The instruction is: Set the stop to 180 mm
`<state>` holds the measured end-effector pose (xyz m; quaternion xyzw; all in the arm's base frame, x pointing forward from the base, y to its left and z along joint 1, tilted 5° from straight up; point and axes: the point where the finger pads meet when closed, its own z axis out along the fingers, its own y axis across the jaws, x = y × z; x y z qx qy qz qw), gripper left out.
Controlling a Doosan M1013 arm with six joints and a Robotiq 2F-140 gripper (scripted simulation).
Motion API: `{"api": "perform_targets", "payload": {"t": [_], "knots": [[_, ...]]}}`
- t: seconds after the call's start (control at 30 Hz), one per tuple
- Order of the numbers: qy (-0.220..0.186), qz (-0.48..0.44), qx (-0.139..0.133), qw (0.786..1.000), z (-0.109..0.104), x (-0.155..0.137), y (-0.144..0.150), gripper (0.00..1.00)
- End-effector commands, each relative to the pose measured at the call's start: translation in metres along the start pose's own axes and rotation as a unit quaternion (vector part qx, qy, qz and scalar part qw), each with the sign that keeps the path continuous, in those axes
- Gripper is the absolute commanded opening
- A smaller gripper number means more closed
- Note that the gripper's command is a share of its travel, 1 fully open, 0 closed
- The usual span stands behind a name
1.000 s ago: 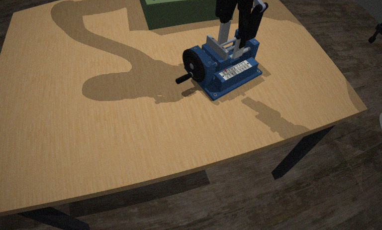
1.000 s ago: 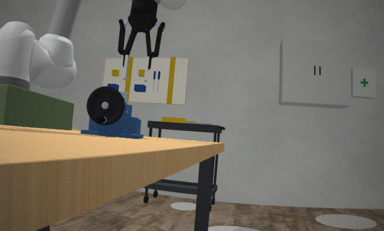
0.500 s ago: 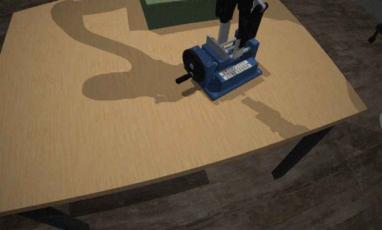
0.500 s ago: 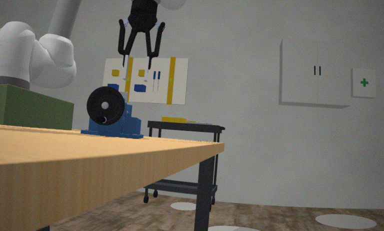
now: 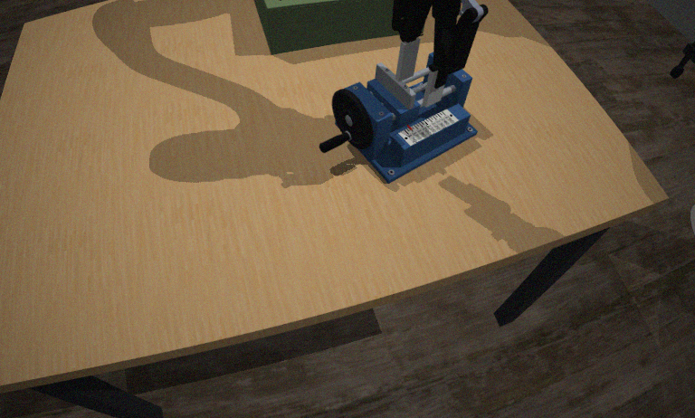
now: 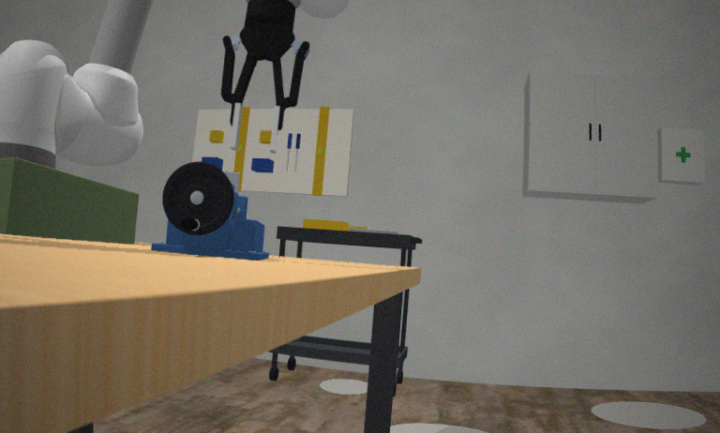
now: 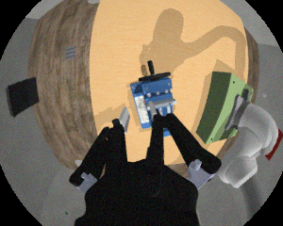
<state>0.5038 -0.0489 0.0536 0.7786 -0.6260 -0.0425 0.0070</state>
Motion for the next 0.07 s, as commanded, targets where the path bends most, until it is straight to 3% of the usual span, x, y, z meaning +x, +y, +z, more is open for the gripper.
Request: {"api": "perform_targets", "payload": {"t": [0.0, 0.03], "knots": [[0.000, 0.000, 0.000, 1.000, -0.0001, 0.0000, 0.0000, 0.33], [0.000, 0.000, 0.000, 1.000, -0.0001, 0.0000, 0.0000, 0.33]]}}
